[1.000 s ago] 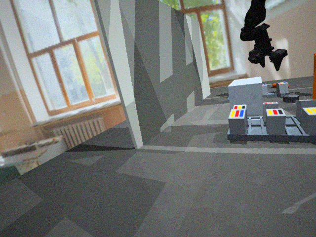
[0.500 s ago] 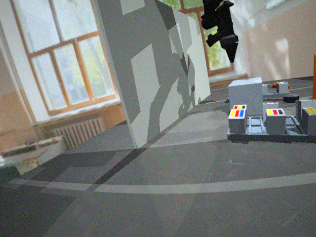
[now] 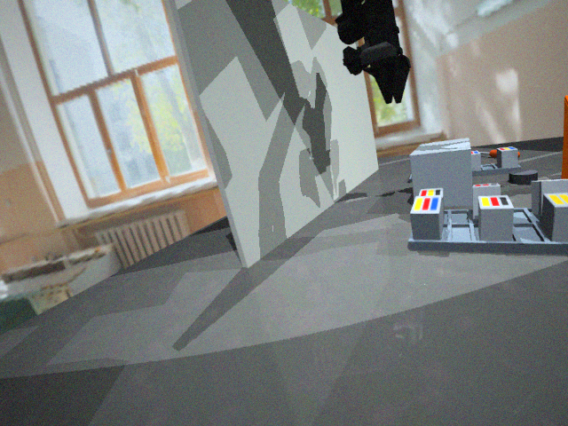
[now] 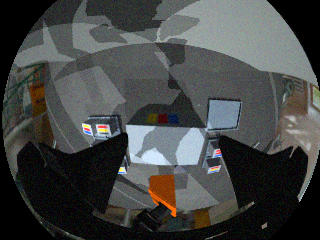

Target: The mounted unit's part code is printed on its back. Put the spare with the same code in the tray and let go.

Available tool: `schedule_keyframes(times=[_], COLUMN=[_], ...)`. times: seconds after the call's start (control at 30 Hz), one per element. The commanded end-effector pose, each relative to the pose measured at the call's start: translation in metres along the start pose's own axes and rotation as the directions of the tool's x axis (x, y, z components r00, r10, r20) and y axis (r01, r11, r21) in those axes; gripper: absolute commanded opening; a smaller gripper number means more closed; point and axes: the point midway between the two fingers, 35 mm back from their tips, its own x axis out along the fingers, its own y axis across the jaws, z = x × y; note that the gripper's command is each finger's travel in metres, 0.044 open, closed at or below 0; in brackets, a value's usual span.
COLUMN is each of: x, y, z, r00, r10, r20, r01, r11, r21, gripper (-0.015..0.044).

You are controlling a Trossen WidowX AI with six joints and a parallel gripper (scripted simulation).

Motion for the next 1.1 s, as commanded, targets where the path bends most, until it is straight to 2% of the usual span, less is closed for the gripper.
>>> schedule_keyframes(times=[0.0,0.37,0.47,0.53,0.63,0.77,0.83,0.87,1.07], x=[0.0,0.0,0.01,0.019,0.03,0.048,0.056,0.058,0.059], y=[0.003,0.007,0.051,0.087,0.129,0.195,0.222,0.23,0.234], z=[0.001,0.002,0.002,-0.002,-0.011,-0.039,-0.057,-0.062,-0.065], r00=[1.0,1.0,1.0,1.0,1.0,1.0,1.0,1.0,1.0], r10=[0.007,0.005,-0.01,-0.017,-0.017,-0.001,0.013,0.018,0.021], r20=[0.002,0.002,0.005,0.007,0.01,0.008,0.003,0.001,0.0], r01=[-0.007,-0.005,0.011,0.018,0.019,0.008,0.002,0.0,0.0], r11=[1.0,1.0,0.959,0.87,0.702,0.313,0.105,0.041,0.011], r21=[0.007,-0.013,-0.284,-0.493,-0.712,-0.95,-0.994,-0.999,-1.0], gripper=[0.044,0.044,0.044,0.044,0.044,0.044,0.044,0.044,0.044])
